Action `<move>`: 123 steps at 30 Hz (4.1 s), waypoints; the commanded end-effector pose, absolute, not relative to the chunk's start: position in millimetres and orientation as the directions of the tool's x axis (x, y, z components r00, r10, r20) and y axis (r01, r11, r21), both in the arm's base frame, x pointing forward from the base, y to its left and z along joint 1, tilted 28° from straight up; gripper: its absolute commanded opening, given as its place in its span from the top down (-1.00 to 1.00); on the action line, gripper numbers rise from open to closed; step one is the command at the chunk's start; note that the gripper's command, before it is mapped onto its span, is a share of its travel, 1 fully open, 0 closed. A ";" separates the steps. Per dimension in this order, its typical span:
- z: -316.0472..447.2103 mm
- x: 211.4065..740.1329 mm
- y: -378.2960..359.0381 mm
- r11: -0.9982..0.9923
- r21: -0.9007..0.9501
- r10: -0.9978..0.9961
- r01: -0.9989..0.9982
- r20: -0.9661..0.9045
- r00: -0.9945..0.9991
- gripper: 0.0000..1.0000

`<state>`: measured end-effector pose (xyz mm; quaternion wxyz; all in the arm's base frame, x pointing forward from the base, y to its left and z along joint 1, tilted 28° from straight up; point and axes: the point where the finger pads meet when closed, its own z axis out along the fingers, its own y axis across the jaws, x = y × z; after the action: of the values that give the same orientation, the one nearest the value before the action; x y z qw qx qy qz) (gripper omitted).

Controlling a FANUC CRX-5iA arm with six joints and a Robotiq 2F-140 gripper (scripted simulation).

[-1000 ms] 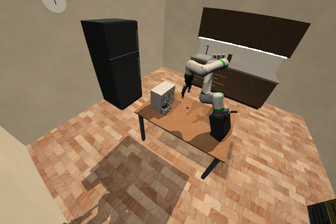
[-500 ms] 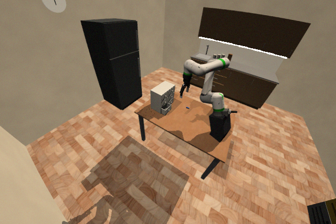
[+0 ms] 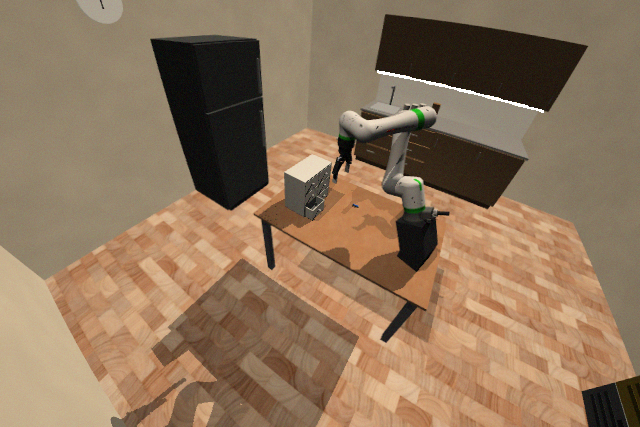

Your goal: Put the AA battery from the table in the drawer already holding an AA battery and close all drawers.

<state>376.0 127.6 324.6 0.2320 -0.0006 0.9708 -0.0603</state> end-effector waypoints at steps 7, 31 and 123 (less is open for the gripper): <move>325.5 381.9 126.9 0.992 -0.121 -0.029 0.029 -0.447 -0.894 -1.00; 285.3 506.1 118.4 0.968 -0.249 -0.070 -0.002 -0.266 -0.962 -1.00; 321.4 394.6 126.0 0.991 -0.134 -0.034 0.026 -0.429 -0.902 -1.00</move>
<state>418.8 127.0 314.6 0.2044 -0.0074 0.9757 -0.0790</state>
